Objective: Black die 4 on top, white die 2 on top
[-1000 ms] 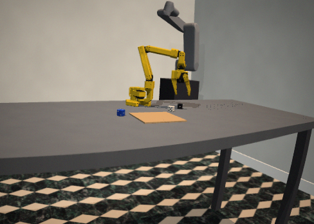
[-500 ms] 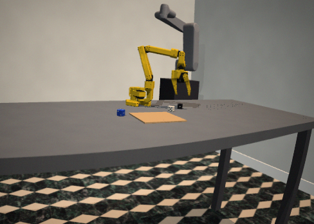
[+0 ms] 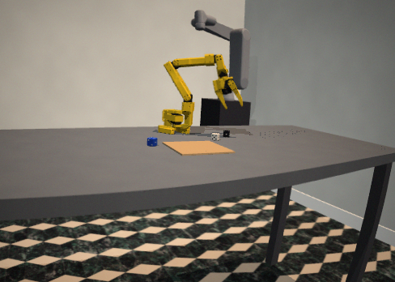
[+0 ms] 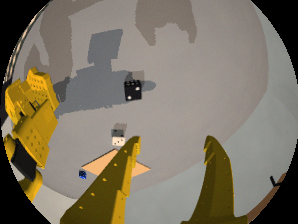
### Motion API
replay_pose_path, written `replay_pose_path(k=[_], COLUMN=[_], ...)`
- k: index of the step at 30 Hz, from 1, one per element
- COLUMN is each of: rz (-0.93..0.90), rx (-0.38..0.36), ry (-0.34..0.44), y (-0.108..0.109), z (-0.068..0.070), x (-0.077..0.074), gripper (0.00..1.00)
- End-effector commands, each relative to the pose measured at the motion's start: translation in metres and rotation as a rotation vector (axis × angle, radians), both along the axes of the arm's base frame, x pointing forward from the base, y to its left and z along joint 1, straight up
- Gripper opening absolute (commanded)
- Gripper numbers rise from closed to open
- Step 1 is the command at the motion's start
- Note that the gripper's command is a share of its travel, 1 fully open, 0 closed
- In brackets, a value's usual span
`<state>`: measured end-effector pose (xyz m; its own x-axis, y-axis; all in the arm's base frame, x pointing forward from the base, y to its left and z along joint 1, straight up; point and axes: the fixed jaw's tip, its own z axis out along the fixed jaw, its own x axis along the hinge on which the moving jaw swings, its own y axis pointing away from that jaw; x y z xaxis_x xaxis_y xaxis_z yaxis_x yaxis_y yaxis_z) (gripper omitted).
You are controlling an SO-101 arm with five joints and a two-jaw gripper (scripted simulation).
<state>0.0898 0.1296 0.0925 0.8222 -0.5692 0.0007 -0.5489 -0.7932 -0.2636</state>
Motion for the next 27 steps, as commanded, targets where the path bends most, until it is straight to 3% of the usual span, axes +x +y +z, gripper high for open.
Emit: replay_pose_path(k=[1, 9, 27], rz=[0.001, 0.001, -0.055], rx=[0.124, 0.228, 0.236], ry=[-0.079, -0.150, -0.124], y=[0.005, 0.004, 0.005], z=[0.022, 0.039, 0.039], x=[0.001, 0.001, 0.000], gripper=[0.28, 0.28, 0.28])
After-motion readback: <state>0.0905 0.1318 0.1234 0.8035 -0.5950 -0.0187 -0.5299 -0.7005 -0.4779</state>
